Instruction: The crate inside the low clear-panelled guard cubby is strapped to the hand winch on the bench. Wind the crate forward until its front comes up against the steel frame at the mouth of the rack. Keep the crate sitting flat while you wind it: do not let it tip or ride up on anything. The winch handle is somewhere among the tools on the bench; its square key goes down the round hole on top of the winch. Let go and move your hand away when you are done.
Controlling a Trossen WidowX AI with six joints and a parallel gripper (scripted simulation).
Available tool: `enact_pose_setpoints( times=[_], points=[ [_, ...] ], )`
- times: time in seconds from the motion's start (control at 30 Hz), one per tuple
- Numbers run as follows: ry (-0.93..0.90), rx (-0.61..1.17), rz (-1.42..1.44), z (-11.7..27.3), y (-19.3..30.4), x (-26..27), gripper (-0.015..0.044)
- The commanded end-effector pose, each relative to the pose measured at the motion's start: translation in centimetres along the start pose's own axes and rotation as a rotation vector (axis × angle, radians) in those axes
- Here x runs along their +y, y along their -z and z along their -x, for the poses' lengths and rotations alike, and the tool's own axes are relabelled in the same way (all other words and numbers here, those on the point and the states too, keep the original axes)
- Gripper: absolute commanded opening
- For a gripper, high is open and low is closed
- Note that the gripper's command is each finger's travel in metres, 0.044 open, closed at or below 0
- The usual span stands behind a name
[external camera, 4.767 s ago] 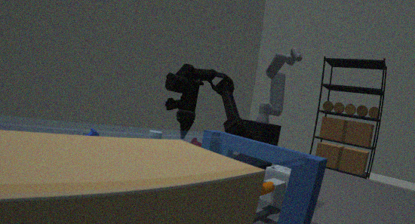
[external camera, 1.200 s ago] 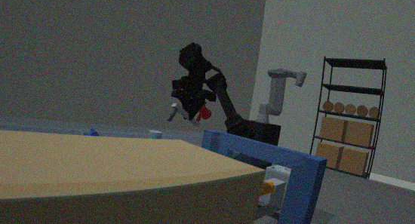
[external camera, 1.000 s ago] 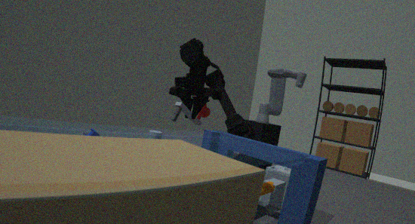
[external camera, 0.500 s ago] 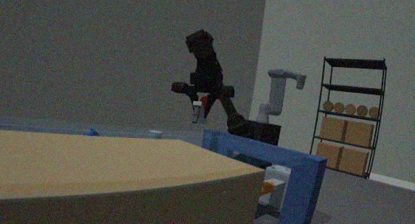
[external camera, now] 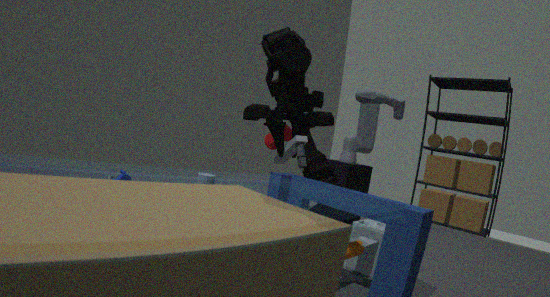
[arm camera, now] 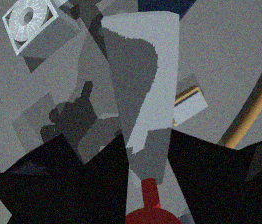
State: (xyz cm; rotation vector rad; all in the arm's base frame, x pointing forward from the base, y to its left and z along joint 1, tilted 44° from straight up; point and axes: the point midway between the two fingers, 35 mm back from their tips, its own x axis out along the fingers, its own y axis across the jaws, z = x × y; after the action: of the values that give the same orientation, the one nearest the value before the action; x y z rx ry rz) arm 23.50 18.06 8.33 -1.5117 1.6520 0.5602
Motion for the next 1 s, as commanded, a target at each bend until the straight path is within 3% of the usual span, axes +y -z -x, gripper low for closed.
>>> enact_pose_setpoints(
  times=[0.0, 0.97],
  points=[
    [-0.018, 0.004, 0.139, 0.0, -2.0, 0.9, 0.0000],
    [-0.048, 0.118, 1.088, -2.9, -13.5, 10.2, 0.0000]
  ],
)
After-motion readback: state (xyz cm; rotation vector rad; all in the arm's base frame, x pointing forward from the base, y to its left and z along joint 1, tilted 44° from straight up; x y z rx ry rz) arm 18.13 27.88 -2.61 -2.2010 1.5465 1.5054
